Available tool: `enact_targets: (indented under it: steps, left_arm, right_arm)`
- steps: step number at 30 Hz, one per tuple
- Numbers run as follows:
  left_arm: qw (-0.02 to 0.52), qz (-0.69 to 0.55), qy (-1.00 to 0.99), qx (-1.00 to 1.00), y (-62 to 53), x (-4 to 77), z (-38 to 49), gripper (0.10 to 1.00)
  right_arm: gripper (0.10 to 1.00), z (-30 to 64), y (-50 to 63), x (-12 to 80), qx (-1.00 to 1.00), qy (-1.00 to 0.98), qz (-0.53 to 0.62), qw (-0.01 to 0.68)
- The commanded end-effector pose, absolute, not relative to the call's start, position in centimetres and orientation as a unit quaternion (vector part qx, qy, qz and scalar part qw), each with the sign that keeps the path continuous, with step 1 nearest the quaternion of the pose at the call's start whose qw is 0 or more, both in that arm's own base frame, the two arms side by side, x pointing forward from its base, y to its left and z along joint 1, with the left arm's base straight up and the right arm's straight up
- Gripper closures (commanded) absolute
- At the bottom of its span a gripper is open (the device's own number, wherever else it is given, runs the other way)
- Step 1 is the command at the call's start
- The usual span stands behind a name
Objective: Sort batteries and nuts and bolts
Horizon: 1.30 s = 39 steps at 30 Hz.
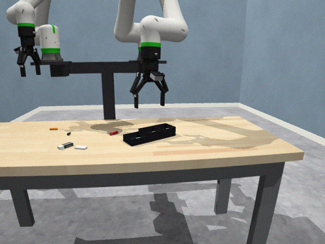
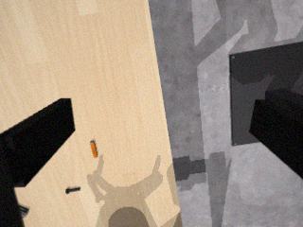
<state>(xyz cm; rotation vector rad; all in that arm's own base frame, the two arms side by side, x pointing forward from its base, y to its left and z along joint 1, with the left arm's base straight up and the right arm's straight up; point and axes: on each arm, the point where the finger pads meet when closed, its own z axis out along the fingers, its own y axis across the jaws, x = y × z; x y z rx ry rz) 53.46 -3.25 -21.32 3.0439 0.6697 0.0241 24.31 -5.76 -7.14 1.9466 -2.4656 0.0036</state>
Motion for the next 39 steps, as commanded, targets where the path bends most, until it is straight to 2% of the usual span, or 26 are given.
enact_targets:
  steps: [1,5,39]
  left_arm:
    - [-0.001,0.002,0.234,0.972,-3.4,56.8,-24.0,0.098]
    - [-0.001,0.002,0.234,0.972,-3.5,59.2,-26.0,0.098]
    - [-0.001,0.002,0.234,0.972,-3.5,59.2,-26.0,0.098]
  right_arm:
    - [0.098,-7.1,-5.8,24.4,0.620,-0.785,0.001,0.000]
    - [0.098,-7.1,-5.8,24.4,0.620,-0.785,0.001,0.000]
    - [0.098,-7.1,-5.8,24.4,0.620,-0.785,0.001,0.000]
